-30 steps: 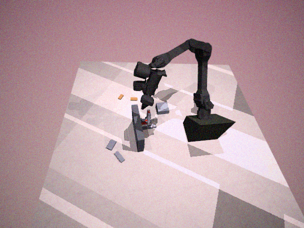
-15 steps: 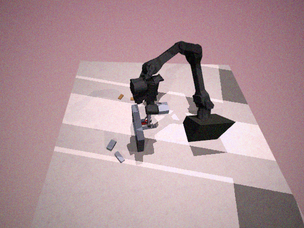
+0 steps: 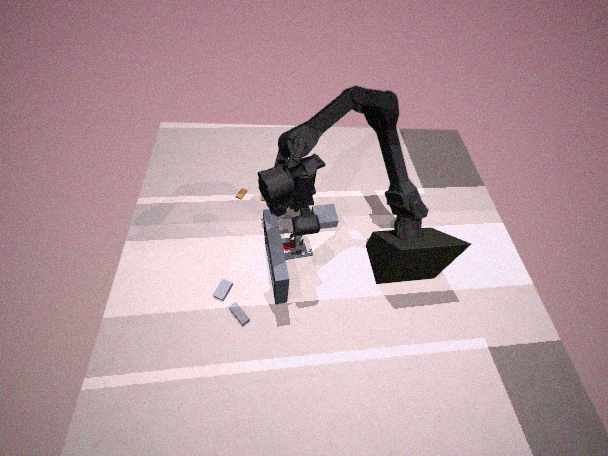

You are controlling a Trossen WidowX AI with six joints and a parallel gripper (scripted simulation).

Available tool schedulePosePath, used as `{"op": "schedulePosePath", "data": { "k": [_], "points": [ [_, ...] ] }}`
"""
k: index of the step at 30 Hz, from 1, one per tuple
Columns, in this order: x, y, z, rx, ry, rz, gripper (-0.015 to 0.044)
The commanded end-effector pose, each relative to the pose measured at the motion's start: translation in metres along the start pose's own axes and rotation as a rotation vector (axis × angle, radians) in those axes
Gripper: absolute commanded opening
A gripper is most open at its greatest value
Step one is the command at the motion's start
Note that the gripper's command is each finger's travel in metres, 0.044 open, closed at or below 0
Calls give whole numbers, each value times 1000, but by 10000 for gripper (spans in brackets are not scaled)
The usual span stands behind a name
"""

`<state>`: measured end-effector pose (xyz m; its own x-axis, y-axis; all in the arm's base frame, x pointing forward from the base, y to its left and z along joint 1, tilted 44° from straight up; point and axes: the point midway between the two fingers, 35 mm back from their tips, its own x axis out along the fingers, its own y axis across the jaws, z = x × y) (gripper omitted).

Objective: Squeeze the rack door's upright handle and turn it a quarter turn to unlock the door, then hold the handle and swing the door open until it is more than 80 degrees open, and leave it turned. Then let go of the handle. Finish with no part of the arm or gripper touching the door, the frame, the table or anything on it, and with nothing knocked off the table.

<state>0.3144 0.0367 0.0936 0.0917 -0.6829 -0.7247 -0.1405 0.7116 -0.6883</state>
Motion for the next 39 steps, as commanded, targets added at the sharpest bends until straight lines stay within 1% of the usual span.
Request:
{"op": "schedulePosePath", "data": {
  "k": [1, 39],
  "points": [
    [8, 0, 0, -8, 5, -6, 289],
    [66, -1, -1, -7, 5, -10, 289]
  ]
}}
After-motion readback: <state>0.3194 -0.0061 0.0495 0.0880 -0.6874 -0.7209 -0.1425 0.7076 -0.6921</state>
